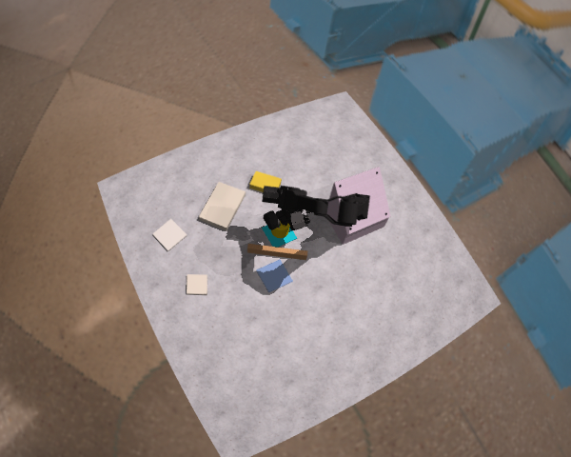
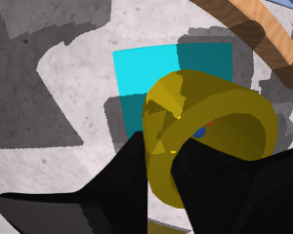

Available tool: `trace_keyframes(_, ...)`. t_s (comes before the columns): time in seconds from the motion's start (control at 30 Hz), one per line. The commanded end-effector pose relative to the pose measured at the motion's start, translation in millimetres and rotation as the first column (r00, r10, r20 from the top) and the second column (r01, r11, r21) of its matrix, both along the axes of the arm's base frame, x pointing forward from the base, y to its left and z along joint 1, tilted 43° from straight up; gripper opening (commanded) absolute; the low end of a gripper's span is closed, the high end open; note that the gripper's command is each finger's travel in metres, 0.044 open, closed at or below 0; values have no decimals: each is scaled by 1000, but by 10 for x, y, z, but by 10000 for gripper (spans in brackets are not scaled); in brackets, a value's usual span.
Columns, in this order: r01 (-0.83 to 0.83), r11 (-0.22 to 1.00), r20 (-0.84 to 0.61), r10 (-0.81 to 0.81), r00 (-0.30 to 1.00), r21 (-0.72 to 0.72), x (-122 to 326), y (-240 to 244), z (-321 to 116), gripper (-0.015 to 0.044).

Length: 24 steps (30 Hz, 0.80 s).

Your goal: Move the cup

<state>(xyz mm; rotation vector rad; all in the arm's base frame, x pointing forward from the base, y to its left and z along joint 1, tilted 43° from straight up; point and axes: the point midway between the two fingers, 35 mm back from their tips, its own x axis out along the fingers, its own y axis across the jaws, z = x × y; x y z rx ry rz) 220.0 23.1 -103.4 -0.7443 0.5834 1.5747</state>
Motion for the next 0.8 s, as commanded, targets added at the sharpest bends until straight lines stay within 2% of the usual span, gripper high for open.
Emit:
trace_keyframes(0.0,-2,1000,1,2,1000,0,2,-2,3,0)
trace_keyframes(0.2,-2,1000,1,2,1000,0,2,-2,3,0)
trace_keyframes(0.4,-2,1000,1,2,1000,0,2,-2,3,147)
trace_keyframes(0.77,0,1000,1,0,1000,0,12,-56,56,147)
